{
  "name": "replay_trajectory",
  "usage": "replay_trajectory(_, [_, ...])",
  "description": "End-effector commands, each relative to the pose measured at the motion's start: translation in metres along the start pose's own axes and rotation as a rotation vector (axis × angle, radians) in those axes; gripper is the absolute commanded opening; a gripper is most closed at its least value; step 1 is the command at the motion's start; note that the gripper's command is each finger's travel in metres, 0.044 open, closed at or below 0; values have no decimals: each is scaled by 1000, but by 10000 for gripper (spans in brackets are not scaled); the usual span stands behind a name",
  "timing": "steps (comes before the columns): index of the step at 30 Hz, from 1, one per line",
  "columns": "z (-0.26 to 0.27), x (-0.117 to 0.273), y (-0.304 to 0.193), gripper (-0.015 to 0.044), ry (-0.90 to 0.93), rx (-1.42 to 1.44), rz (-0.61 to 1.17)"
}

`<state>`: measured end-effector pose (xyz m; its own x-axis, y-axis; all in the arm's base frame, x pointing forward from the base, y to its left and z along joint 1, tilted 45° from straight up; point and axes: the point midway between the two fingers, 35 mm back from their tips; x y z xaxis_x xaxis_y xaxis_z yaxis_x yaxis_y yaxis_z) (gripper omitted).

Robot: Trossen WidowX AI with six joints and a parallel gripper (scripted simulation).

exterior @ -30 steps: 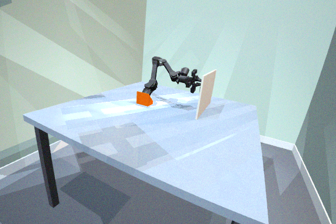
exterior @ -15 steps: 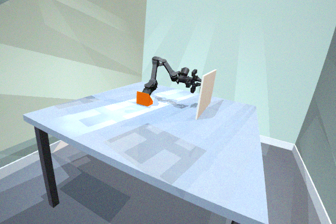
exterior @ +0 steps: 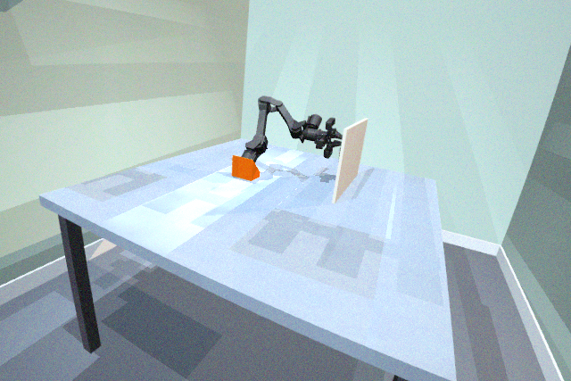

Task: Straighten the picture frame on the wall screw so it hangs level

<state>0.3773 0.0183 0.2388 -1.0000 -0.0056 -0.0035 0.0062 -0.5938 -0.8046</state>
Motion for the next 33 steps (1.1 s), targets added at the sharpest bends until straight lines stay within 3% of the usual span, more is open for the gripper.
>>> replay_trajectory(1, [4,-1,-2,0,14,-5,3])
replay_trajectory(33, [-3,-1,-2,0,14,-5,3])
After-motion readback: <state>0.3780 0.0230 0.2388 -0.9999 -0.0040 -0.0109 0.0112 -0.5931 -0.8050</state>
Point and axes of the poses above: the point midway between the two fingers, 35 mm back from their tips, its own x axis back along the fingers, its own z axis across the jaws, y = z × x, and after that the axes turned 8 degrees about x, right-handed
